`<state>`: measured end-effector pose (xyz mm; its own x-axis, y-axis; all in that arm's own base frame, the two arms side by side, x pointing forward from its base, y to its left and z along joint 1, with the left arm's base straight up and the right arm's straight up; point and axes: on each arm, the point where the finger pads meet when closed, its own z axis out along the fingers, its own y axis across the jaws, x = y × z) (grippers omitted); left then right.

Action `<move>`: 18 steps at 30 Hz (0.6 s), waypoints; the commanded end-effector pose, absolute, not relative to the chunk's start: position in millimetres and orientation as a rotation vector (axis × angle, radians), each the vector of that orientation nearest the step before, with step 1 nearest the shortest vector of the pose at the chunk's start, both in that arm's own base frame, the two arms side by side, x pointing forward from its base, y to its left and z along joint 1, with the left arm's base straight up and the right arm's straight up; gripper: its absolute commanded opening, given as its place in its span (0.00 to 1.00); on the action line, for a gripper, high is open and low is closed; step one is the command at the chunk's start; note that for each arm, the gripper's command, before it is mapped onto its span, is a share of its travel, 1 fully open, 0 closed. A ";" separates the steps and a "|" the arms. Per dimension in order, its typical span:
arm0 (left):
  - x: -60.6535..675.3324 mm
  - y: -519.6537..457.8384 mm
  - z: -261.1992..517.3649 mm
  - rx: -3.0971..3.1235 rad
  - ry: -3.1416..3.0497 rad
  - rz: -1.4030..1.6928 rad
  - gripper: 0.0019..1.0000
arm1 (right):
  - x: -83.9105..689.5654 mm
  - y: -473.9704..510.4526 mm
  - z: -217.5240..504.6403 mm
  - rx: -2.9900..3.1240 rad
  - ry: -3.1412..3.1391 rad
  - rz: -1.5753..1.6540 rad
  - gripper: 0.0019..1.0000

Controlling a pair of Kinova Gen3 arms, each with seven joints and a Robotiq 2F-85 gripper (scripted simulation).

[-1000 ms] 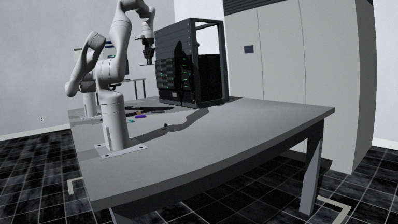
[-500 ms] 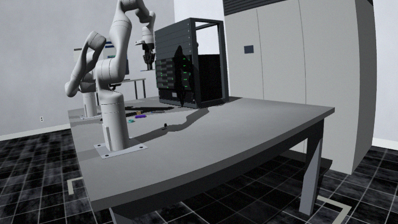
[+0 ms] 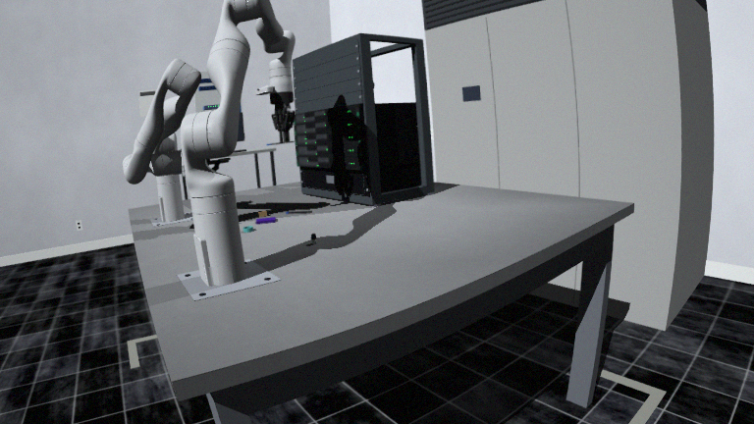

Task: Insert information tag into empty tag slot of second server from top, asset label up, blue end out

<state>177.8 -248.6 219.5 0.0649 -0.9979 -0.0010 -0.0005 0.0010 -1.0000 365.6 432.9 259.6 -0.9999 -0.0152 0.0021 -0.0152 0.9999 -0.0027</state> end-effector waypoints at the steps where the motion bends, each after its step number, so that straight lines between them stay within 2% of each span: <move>1: 177.8 -248.7 220.0 -1.239 1.161 -1.161 0.26 | 365.9 433.2 256.9 0.024 -3.142 0.000 0.19; 18: 177.8 -248.7 220.0 -1.239 1.161 -1.161 0.26 | 365.9 433.2 238.3 0.024 -3.142 0.000 0.19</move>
<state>177.8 -248.6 219.5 0.0649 -0.9979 -0.0010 -0.0005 0.0010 -1.0000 365.7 433.0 236.9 -0.9999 -0.0151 0.0017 -0.0151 0.9999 -0.0022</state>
